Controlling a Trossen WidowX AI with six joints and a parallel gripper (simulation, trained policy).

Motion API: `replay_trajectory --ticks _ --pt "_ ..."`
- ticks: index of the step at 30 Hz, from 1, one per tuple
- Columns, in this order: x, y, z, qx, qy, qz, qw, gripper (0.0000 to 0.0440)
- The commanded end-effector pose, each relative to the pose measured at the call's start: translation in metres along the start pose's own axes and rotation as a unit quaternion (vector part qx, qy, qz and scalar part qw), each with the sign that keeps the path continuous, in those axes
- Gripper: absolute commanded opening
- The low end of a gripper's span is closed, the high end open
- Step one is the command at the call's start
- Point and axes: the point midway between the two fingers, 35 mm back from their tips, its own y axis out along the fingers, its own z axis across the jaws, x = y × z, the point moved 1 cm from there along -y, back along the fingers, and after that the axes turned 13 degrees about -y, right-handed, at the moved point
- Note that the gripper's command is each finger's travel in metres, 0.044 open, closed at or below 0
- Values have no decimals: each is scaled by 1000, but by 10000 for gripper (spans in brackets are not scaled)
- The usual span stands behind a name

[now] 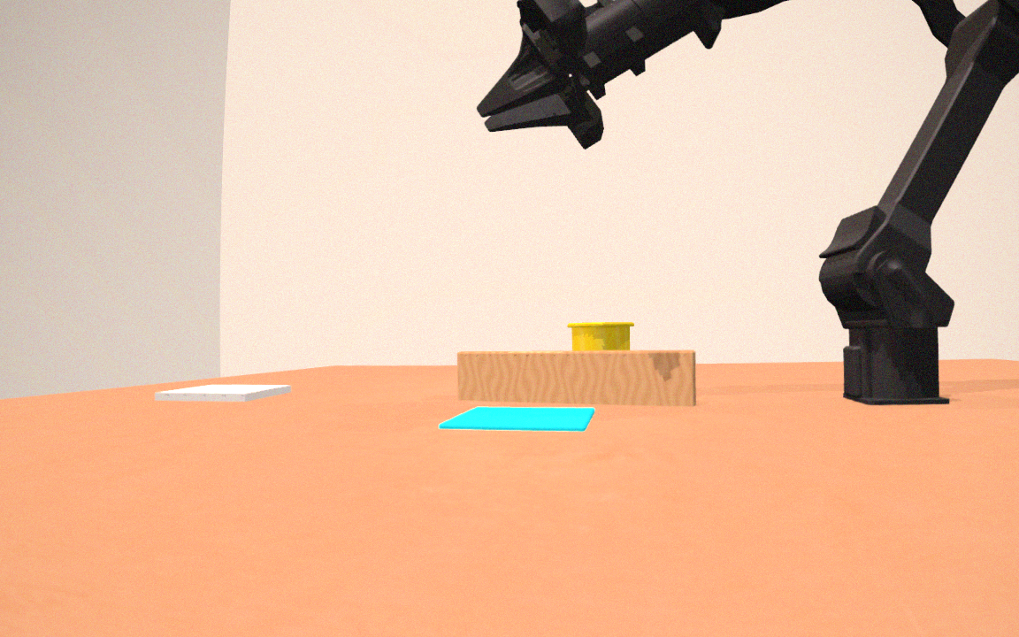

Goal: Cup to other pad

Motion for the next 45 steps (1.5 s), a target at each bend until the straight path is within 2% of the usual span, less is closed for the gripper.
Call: replay_trajectory --ticks 1,22,36,45 --pt "-6 2 3 5 8 35 999 99" --pt "-38 0 0 -11 9 216 976 127" --pt "-58 -6 -11 -24 -9 332 943 119" --pt "-71 -8 -24 -28 -23 399 916 131"
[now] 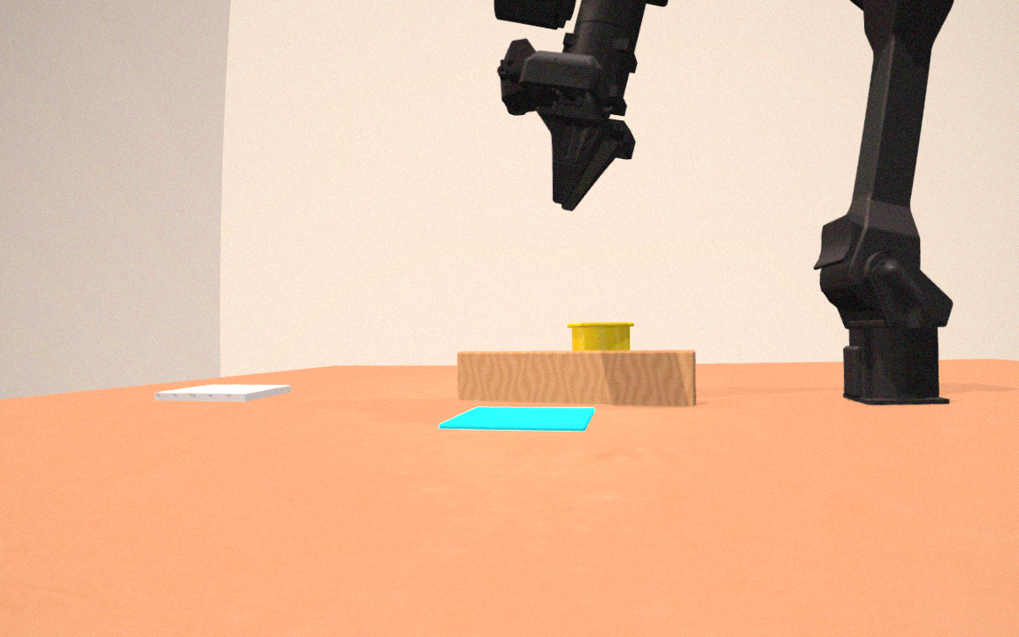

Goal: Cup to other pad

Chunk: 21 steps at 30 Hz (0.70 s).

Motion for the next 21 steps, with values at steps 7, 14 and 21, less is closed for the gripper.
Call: replay_trajectory --ticks 7,14,21 --pt "-10 11 -15 -8 -14 72 997 140" --pt "-15 19 -26 -10 -17 113 993 143" --pt "-20 30 -37 -10 -15 143 990 142"
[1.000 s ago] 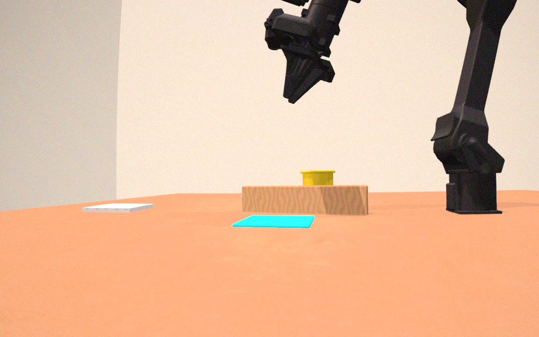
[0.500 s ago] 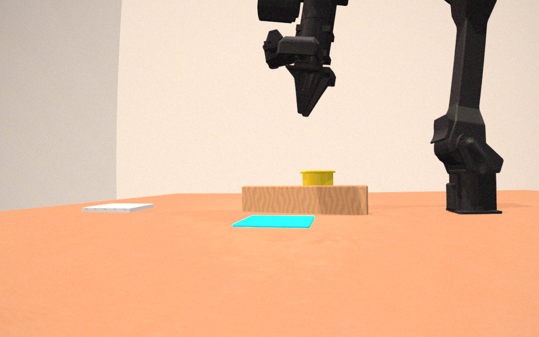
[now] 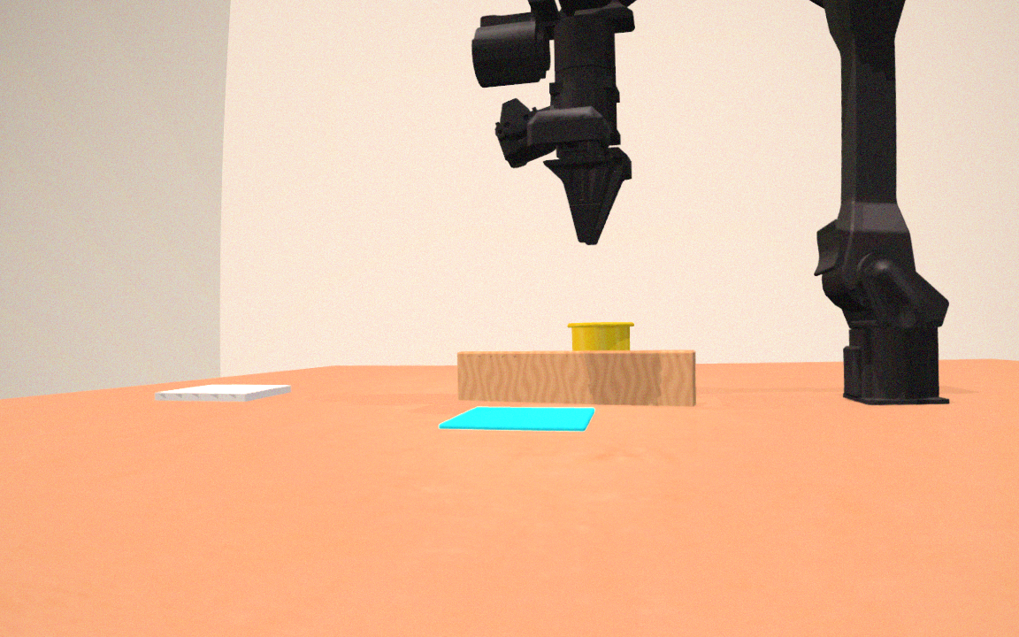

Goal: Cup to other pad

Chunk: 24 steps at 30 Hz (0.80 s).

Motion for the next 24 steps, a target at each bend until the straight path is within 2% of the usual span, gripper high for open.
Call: replay_trajectory --ticks 1,24 --pt "-1 8 -7 -2 -1 18 1000 142" --pt "-8 62 -38 2 -10 68 998 174"
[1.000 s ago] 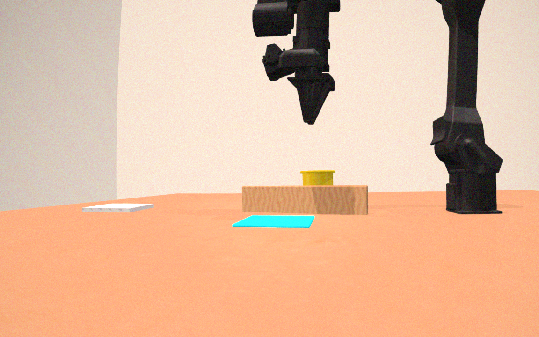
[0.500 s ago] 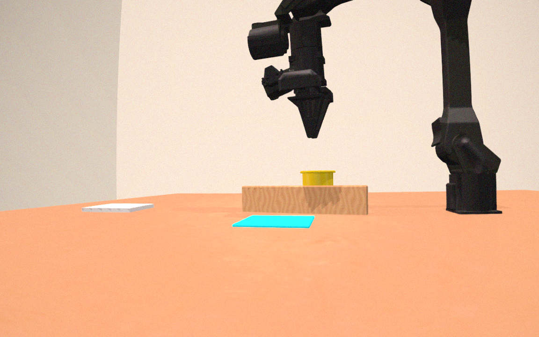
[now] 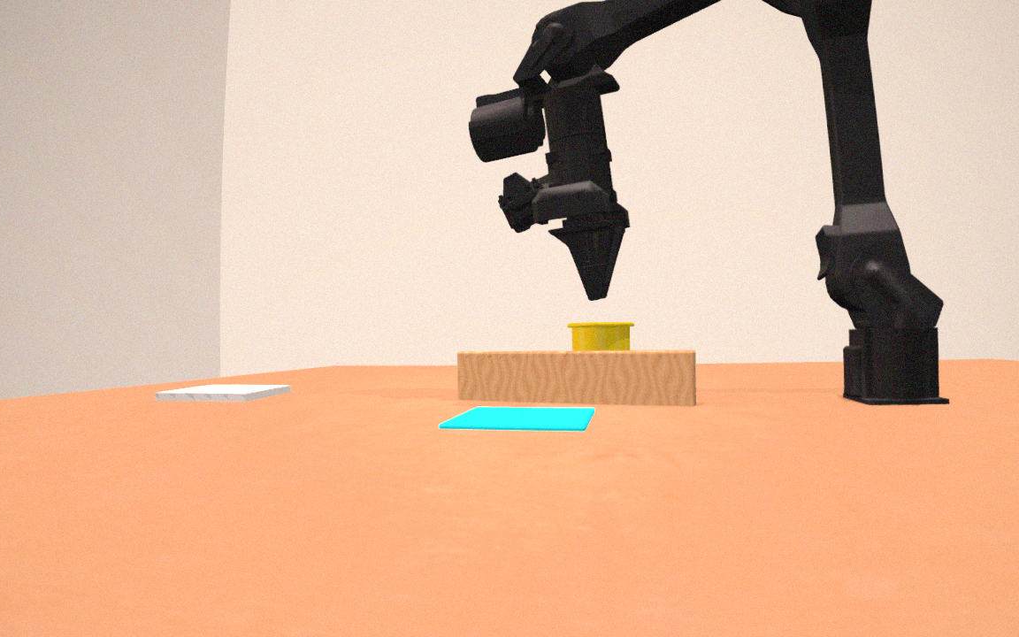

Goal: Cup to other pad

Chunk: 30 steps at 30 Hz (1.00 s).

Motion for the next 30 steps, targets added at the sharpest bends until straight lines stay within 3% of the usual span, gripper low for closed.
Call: replay_trajectory --ticks 1,21,22,30 --pt "-2 13 -5 1 -7 12 1000 175" --pt "-5 72 -14 22 -84 34 996 194" --pt "-5 74 -14 23 -91 34 995 187" --pt "-7 86 -15 27 -148 39 988 0"
